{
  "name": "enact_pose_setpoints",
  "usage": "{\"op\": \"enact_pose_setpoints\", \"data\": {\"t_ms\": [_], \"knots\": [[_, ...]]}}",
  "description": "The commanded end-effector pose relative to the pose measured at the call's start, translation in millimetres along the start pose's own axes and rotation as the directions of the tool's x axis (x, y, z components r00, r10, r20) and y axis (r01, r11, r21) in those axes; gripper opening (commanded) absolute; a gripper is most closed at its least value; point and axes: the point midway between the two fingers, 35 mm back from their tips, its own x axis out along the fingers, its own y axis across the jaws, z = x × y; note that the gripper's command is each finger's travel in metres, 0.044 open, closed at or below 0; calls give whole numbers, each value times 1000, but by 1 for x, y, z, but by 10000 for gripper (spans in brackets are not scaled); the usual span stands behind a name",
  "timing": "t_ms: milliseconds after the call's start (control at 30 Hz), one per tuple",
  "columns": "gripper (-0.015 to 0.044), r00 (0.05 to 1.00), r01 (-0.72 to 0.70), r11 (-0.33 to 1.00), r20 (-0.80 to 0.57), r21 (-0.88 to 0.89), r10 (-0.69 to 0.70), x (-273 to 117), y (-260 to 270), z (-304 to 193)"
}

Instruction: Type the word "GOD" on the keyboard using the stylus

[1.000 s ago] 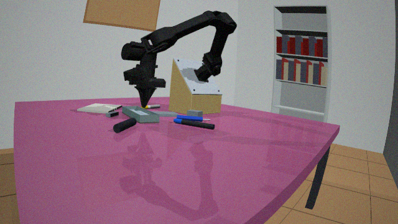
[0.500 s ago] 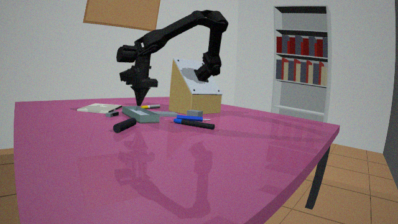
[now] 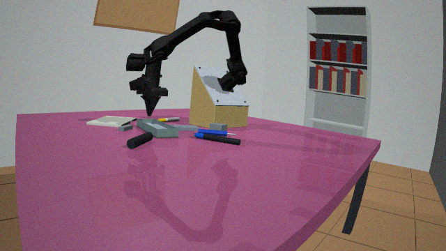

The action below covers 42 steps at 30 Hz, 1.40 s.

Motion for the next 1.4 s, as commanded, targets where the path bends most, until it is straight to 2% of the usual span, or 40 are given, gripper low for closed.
{"op": "enact_pose_setpoints", "data": {"t_ms": [0, 167, 600, 800, 1200, 1267, 1367], "knots": [[0, 1000, 3, 1000, -1, -4, -3, 0, -1, -1], [0, 1000, 1, 1000, -2, -2, -1, 1, 25, -32], [0, 1000, 2, 1000, -2, -2, -2, 1, 29, -33], [0, 1000, -1, 1000, -3, -2, 1, 1, 107, -33], [0, 1000, -2, 1000, -3, -2, 2, 1, 109, -33], [0, 1000, 0, 1000, -2, -2, 0, -9, 109, -32], [0, 1000, 2, 1000, -2, -2, -2, -49, 109, -32]]}}
